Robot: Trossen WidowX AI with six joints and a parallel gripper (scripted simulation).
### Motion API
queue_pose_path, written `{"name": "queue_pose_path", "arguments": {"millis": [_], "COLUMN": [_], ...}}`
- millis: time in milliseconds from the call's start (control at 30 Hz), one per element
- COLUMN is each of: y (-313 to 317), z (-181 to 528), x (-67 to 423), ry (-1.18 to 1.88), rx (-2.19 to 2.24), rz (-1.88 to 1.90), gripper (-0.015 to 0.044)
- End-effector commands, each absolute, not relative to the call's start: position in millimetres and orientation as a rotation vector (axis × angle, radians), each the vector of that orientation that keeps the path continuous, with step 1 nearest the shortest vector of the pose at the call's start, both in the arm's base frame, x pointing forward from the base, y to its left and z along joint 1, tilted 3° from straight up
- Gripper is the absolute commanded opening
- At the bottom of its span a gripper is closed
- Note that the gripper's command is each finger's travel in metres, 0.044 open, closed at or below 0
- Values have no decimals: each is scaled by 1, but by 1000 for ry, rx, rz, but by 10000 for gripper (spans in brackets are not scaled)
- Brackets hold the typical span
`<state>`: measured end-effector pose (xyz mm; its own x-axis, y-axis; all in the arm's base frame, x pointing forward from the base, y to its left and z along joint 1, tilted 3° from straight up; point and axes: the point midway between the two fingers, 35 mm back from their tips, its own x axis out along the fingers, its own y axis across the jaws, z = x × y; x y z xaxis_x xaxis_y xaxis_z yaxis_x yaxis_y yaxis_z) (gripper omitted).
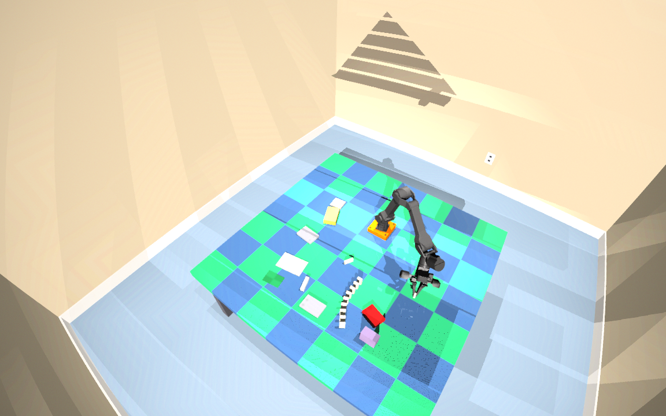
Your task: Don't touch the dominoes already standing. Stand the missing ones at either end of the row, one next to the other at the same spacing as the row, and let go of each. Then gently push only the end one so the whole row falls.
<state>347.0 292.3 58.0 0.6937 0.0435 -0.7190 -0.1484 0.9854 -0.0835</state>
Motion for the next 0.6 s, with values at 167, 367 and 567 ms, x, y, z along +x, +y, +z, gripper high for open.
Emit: {"name": "queue_pose_path", "arguments": {"millis": [167,367,567], "y": [298,300,300], "z": [50,50,53], "x": [344,340,334], "ry": [646,539,438], "rx": [-179,-187,-188], "rz": [110,105,91], "gripper": [27,27,27]}}
